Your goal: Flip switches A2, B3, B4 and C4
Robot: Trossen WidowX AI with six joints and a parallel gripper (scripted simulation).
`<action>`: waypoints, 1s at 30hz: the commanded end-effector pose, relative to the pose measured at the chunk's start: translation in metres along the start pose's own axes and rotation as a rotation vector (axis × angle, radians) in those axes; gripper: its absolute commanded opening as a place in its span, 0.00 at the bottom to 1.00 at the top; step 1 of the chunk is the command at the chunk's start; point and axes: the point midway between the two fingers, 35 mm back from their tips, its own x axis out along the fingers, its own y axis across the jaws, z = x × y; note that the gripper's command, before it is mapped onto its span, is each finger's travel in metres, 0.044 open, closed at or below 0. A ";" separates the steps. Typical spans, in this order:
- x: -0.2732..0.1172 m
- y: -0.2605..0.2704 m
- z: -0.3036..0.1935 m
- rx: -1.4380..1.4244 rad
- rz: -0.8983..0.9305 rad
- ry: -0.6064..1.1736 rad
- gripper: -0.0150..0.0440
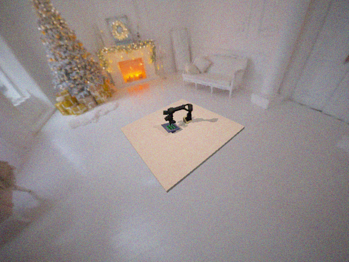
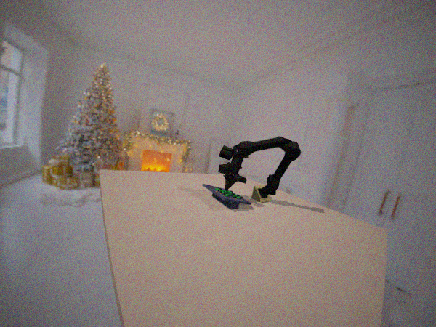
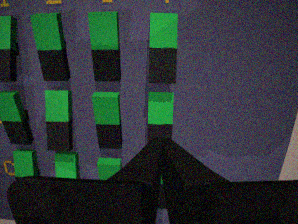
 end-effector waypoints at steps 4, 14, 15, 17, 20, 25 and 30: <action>0.001 0.001 0.001 0.004 0.005 -0.005 0.25; 0.002 0.001 0.001 0.004 0.005 -0.005 0.25; 0.002 0.001 0.001 0.004 0.005 -0.005 0.25; 0.003 0.001 0.001 0.004 0.005 -0.005 0.25; 0.003 0.001 0.001 0.004 0.005 -0.005 0.25; 0.004 0.001 0.001 0.004 0.005 -0.005 0.25; 0.004 0.001 0.001 0.004 0.005 -0.005 0.25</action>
